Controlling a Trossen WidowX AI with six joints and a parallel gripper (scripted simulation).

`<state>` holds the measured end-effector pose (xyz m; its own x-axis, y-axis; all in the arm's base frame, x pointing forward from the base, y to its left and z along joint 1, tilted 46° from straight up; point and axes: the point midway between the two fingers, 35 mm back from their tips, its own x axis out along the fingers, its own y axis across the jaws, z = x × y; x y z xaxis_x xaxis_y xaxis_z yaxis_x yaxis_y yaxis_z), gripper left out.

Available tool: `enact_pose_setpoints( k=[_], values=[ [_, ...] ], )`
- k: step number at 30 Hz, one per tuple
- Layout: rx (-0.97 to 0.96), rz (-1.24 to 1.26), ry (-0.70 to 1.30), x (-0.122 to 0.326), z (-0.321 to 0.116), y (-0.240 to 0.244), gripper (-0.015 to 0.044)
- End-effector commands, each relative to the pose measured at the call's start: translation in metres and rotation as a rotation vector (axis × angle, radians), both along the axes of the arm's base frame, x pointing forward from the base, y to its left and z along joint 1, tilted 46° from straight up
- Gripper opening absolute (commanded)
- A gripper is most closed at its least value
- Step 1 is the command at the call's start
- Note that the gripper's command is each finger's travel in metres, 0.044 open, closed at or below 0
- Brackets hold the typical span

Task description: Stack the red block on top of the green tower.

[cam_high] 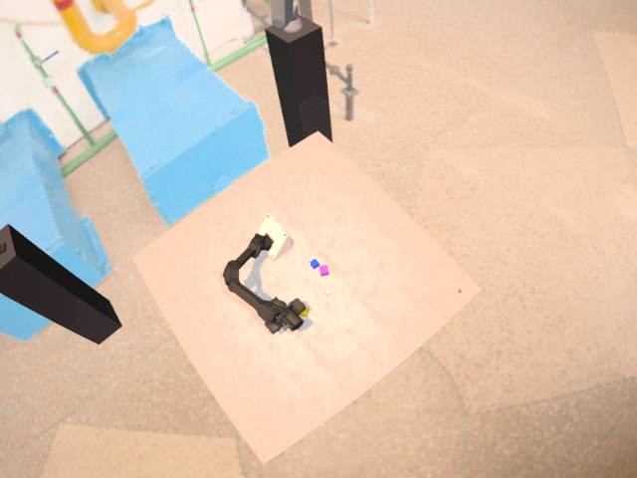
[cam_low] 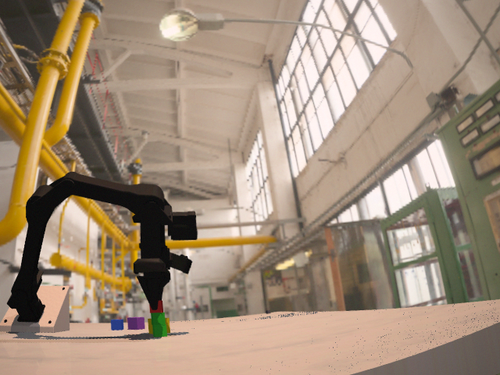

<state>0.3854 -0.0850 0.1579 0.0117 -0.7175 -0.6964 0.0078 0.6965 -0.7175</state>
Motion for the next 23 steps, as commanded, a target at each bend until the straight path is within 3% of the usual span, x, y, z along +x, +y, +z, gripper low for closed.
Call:
enact_pose_setpoints(
  k=[1,3,23],
  values=[
    [-0.001,0.001,-0.002,0.0003,-0.0001,0.0000,0.0394],
    [-0.001,0.001,-0.002,0.0003,-0.0001,0.0000,0.0440],
    [-0.001,0.001,-0.002,0.0003,-0.0001,0.0000,0.0440]
  ],
)
